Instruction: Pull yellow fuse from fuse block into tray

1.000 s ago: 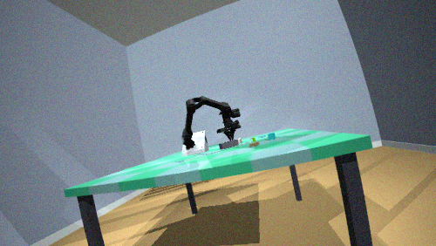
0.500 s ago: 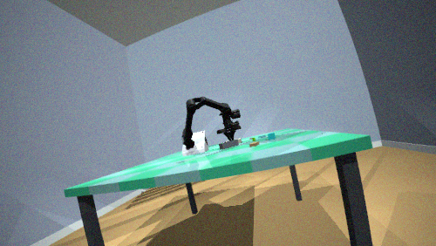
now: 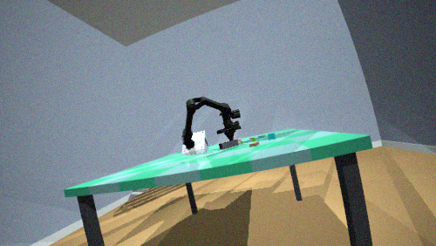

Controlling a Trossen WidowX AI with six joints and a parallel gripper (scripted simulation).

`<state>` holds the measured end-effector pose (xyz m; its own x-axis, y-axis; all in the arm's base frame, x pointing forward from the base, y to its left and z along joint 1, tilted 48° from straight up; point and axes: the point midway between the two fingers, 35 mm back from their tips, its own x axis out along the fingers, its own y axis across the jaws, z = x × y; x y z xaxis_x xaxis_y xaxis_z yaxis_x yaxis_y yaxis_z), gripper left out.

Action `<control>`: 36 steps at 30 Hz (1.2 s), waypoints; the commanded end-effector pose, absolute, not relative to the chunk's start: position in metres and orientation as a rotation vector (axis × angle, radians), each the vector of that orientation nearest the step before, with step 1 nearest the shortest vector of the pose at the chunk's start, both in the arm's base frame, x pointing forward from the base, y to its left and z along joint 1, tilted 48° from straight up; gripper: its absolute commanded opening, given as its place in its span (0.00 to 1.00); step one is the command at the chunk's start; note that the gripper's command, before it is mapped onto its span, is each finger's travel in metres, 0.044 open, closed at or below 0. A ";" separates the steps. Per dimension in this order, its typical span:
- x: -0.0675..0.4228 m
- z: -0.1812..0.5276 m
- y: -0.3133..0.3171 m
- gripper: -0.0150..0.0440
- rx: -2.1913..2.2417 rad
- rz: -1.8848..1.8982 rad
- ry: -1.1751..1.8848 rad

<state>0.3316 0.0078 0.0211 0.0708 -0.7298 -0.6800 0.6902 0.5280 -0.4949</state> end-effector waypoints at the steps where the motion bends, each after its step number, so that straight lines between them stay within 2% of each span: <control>1: 0.332 0.022 0.008 0.25 -0.045 -1.068 1.053; 36: 0.331 0.033 0.021 0.25 -0.049 -1.068 1.054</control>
